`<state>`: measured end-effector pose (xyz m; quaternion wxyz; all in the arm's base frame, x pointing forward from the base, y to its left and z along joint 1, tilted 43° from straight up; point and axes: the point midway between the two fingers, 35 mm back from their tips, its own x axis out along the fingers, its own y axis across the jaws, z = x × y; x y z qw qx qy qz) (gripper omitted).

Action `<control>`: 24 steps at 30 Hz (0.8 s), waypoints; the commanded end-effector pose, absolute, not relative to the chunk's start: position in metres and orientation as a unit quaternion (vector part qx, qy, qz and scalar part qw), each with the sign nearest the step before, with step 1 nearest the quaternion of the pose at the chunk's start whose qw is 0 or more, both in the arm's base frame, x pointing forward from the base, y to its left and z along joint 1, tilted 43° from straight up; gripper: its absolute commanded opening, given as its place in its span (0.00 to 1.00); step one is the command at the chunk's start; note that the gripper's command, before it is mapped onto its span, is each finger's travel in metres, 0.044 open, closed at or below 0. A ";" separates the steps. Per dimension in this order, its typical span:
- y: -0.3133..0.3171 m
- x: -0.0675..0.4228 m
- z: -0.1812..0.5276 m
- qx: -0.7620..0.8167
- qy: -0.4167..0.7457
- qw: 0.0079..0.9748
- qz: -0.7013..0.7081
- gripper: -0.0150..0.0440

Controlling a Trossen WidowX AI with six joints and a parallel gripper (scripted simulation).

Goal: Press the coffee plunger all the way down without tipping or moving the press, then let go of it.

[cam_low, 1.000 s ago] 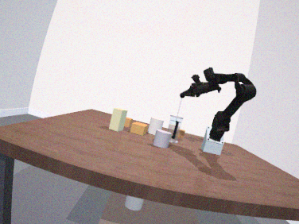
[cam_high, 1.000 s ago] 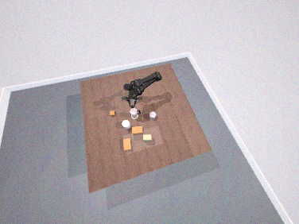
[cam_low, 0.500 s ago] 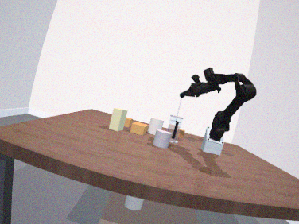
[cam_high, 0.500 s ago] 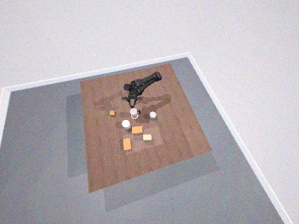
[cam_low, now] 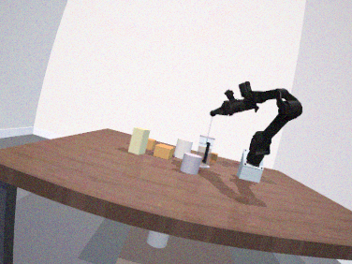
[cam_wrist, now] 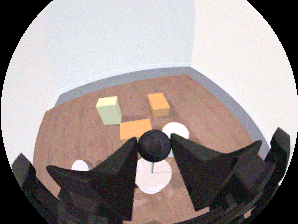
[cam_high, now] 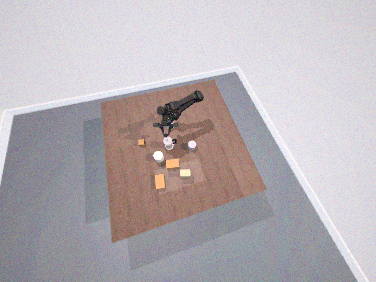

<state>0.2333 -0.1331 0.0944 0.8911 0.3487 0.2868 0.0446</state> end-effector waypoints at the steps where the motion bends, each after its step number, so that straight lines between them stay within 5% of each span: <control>1: -0.119 0.230 0.078 0.356 0.306 0.882 0.046 0.46; 24: -0.096 0.231 0.048 0.356 0.306 0.882 0.045 0.46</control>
